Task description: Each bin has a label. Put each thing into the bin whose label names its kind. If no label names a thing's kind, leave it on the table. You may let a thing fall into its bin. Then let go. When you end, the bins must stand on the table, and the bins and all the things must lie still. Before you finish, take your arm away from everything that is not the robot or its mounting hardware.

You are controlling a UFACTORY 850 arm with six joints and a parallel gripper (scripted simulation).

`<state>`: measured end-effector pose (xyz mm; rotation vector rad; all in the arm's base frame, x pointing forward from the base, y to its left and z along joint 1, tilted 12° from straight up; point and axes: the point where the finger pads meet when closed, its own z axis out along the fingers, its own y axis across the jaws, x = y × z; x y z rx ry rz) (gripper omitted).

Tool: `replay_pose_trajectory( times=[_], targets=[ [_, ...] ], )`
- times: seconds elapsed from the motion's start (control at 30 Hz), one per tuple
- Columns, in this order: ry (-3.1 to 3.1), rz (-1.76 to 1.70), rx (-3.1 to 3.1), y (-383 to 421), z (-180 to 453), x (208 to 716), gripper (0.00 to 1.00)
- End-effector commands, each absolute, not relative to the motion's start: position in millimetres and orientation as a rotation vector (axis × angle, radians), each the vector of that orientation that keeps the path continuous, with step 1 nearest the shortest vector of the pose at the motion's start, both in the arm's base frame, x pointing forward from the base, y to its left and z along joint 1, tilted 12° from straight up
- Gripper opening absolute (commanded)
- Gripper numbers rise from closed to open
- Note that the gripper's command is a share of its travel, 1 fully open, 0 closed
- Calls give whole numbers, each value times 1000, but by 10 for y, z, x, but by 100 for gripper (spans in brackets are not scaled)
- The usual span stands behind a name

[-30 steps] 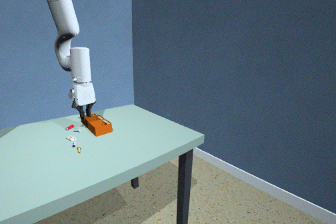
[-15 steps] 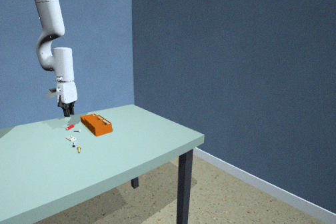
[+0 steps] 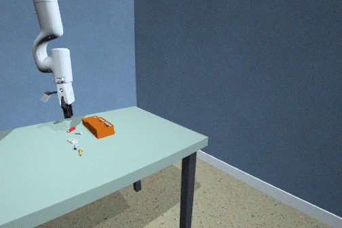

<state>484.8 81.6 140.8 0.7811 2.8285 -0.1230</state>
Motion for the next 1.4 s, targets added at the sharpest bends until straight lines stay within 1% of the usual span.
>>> replay_pose_trajectory(
  times=[0.0, 0.13, 0.17, 0.63, 0.7, 0.73, 1.2, 1.33, 1.37],
  targets=[
    [2887, -141, 558, 818, 1415, 4854, 28],
    [2900, -151, 480, 818, 1415, 4854, 28],
    [2915, -164, 367, 818, 1415, 4854, 28],
    [2938, -221, -161, 817, 1415, 4855, 28],
    [2938, -221, -161, 817, 1415, 4855, 28],
    [2933, -231, -274, 818, 1415, 4854, 28],
    [2887, -251, -777, 818, 1415, 4855, 28],
    [2885, -243, -847, 818, 1415, 4855, 28],
    [2871, -266, -773, 818, 1415, 4854, 28]
  ],
)
